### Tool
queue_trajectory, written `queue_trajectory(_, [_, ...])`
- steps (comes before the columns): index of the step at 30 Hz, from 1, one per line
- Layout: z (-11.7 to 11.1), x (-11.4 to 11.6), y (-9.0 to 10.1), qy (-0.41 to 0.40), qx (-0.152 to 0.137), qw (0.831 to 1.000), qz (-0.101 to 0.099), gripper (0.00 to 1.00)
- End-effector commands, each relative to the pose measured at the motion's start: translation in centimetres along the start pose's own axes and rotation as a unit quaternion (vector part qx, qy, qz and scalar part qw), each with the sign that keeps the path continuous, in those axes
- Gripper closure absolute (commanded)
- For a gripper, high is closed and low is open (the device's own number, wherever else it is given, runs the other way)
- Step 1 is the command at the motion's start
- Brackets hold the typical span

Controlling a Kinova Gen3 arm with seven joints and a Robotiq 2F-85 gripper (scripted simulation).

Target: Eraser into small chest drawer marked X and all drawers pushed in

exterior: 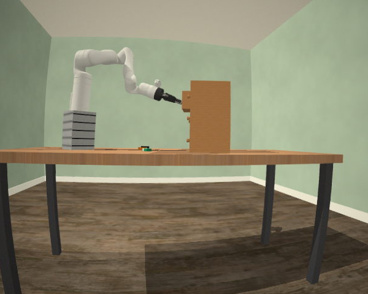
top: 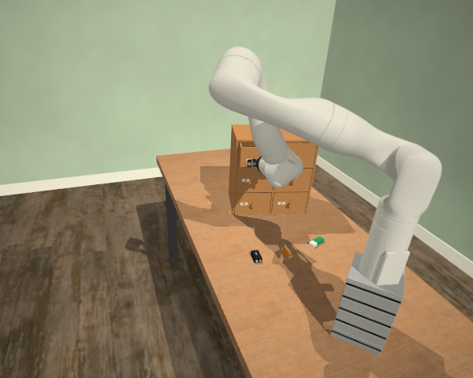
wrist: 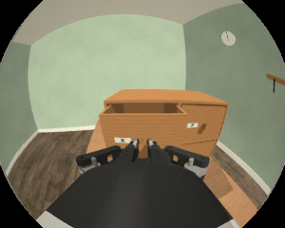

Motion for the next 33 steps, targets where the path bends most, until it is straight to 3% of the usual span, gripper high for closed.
queue_trajectory(1, [0.1,-0.2,0.4,0.001,0.0,1.0,-0.002,0.87])
queue_trajectory(33, [0.5,-0.1,1.7,0.001,0.0,1.0,-0.002,0.87])
Point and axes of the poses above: the point where the finger pads meet when closed, its own y axis back along the fingers, its own x axis across the jaws, z = x × y, the point moved 6 cm from there along y, back along the fingers, and after that the axes turned 3 degrees about -y, right-handed, at the moved point
